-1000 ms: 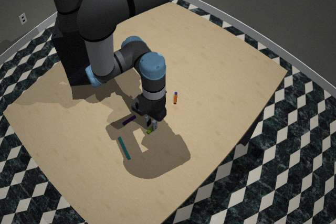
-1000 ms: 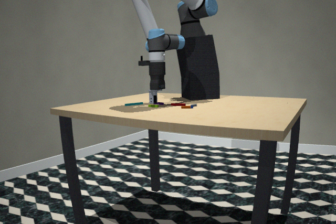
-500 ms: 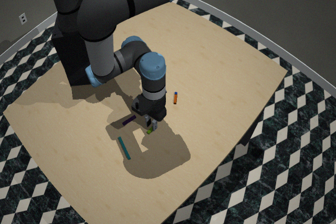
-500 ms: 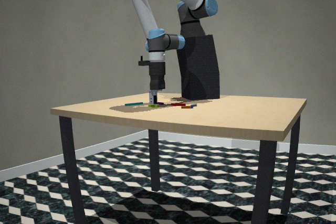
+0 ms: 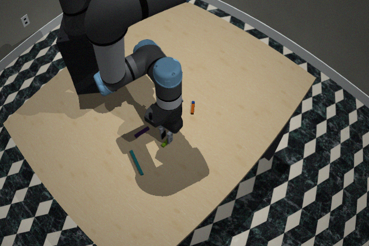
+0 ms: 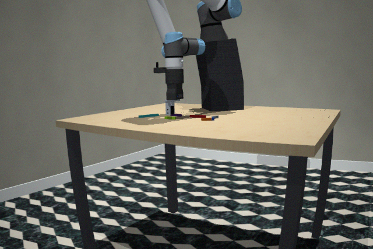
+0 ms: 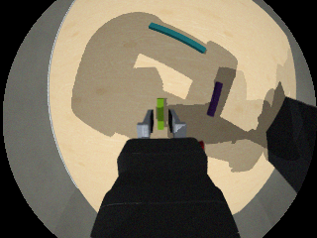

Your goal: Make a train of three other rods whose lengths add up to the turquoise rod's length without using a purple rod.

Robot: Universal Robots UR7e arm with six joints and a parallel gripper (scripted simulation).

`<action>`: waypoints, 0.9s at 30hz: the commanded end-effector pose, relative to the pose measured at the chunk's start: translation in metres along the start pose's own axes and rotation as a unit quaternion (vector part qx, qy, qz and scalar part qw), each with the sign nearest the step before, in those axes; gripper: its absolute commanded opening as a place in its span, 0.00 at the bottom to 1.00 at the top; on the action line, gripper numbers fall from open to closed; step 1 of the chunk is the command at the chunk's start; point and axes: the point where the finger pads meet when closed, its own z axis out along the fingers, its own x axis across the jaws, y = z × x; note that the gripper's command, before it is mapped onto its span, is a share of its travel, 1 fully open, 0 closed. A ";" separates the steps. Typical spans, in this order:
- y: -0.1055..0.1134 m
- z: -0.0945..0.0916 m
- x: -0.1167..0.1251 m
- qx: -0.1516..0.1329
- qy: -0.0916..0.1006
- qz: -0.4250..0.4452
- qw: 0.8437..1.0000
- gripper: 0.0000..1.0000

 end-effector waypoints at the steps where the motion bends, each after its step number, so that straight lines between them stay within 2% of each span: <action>1: -0.001 0.000 -0.002 0.000 -0.002 0.000 1.000 0.54; 27: -0.001 0.000 -0.002 0.000 -0.002 0.000 1.000 0.54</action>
